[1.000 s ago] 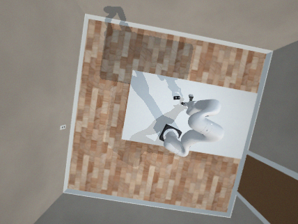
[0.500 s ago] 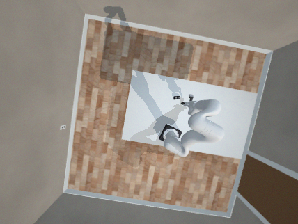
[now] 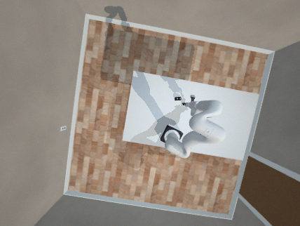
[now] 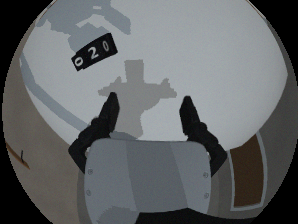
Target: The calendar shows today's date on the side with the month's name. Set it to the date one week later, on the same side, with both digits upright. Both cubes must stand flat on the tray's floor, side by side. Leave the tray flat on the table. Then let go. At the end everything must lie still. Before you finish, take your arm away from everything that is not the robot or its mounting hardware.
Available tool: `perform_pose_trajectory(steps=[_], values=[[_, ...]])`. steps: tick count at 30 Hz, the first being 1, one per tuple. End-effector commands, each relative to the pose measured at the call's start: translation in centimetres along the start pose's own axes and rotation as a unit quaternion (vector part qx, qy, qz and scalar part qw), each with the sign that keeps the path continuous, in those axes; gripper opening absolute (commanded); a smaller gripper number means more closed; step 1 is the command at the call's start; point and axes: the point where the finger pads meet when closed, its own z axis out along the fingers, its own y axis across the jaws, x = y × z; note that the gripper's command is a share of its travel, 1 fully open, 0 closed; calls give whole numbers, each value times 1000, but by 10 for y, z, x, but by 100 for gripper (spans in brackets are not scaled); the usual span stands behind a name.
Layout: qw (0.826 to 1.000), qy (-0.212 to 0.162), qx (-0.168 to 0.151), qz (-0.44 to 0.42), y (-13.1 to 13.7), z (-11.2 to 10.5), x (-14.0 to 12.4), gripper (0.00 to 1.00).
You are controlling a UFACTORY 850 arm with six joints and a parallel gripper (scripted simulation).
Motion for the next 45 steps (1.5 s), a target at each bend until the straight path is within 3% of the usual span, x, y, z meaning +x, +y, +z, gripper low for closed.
perform_pose_trajectory(steps=[1, 8, 11, 18, 25, 27, 30, 31, 34, 39, 45], values=[[999, -11, 0, 40, -5, -2, 6, 100], [984, -10, 2, 177, -24, -7, 21, 100], [984, -10, 2, 180, -24, -7, 21, 100], [951, -10, 2, 308, -42, -12, 34, 100], [902, -11, 0, 431, -60, -18, 45, 100], [902, -11, 0, 431, -60, -18, 45, 100], [871, -11, -2, 491, -70, -21, 51, 100], [870, -11, -2, 493, -70, -21, 51, 100], [842, -10, -4, 540, -77, -23, 55, 100], [812, -9, -7, 583, -84, -26, 59, 100], [799, -9, -8, 602, -87, -27, 61, 100]])
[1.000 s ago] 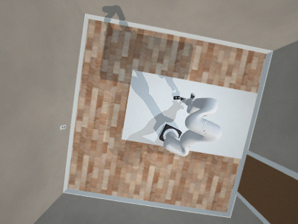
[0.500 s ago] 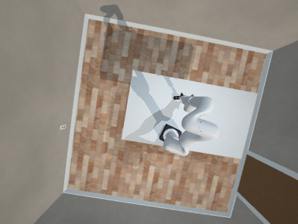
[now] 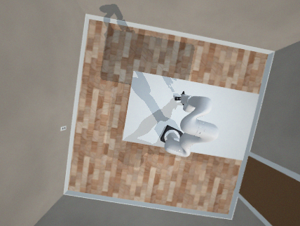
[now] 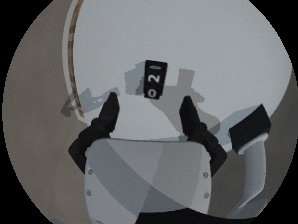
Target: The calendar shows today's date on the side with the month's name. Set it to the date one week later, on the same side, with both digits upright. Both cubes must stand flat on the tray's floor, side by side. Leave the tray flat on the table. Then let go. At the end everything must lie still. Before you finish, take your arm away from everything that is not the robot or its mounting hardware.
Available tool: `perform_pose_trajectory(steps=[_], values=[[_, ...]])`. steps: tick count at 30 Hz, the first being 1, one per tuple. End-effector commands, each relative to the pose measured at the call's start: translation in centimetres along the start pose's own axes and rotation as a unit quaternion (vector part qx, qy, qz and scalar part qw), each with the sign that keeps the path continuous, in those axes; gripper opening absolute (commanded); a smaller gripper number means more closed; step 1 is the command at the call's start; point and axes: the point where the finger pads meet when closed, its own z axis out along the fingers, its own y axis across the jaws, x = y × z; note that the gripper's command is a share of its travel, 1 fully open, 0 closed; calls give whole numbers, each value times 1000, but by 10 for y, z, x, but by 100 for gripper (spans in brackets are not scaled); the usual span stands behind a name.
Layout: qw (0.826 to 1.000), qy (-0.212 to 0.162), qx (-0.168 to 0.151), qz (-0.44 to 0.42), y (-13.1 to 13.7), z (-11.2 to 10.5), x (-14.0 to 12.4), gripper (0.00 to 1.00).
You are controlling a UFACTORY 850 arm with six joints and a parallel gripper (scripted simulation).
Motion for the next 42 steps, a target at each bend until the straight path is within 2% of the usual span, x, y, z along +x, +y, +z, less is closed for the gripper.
perform_pose_trajectory(steps=[1, 4, 5, 42], values=[[998, -18, -59, 11, -2, -1, 0, 100], [998, -18, -59, 13, -2, -1, -1, 100], [998, -18, -59, 13, -2, -1, -1, 49], [998, -18, -59, 13, -2, -1, -1, 49]])
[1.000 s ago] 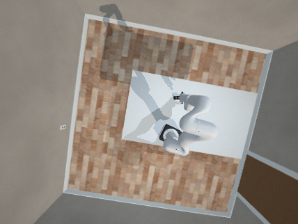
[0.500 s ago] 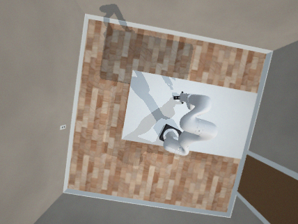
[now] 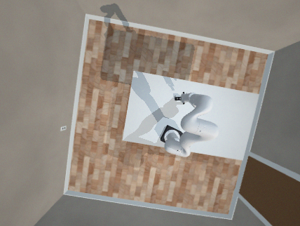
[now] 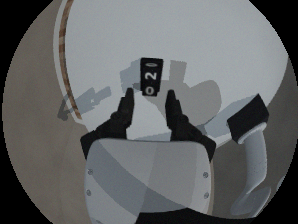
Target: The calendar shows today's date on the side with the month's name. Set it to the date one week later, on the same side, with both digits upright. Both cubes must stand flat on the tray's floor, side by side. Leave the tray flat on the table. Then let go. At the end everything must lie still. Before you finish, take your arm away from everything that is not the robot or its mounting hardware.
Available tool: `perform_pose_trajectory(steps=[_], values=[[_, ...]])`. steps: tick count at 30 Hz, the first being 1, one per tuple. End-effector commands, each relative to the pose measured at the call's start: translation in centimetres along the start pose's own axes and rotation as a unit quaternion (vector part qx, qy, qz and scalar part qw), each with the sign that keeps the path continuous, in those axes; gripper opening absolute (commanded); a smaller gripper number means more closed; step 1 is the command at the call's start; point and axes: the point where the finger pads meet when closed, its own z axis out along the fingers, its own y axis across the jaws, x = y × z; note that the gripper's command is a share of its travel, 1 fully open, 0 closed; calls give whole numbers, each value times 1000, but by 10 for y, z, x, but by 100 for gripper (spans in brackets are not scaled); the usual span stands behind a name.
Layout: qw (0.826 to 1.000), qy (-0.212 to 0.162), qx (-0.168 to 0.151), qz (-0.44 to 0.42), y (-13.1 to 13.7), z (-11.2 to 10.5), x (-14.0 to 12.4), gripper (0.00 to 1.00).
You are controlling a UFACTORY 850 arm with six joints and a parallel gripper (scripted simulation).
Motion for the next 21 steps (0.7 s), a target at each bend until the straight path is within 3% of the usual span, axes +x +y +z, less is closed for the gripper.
perform_pose_trajectory(steps=[1, 21], values=[[1000, 6, -13, 1, -1, 0, 0, 49], [1000, 6, -13, 1, -1, 19, 0, 49]])
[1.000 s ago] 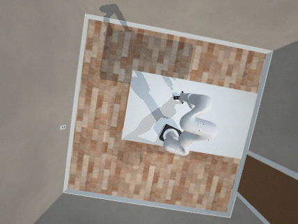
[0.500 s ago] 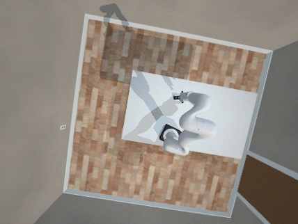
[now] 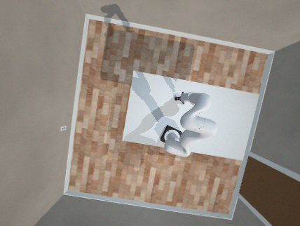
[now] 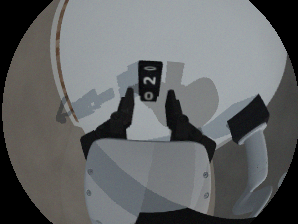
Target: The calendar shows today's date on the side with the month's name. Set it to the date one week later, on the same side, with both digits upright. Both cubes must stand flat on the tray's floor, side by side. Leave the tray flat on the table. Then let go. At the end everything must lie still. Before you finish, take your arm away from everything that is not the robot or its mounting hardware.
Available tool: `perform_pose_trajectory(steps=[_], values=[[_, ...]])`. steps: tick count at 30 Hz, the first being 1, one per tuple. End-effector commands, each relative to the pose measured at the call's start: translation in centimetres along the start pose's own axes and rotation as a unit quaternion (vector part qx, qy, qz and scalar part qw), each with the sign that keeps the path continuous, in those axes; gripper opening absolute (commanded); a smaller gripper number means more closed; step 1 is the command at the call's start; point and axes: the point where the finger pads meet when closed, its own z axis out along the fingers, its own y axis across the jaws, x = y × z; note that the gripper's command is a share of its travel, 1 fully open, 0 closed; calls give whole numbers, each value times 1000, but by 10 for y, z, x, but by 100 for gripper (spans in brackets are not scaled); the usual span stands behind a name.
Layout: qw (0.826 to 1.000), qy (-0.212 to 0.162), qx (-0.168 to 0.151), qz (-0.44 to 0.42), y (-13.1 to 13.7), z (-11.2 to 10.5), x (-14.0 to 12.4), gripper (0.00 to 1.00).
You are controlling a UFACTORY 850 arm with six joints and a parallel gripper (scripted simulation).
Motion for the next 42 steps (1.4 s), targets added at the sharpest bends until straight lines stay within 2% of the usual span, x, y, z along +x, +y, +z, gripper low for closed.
perform_pose_trajectory(steps=[1, 19, 42], values=[[1000, 0, 1, 0, -1, 5, 0, 49], [1000, 0, 1, 0, -2, 27, 0, 49], [1000, 0, 1, 0, -2, 34, 0, 49]])
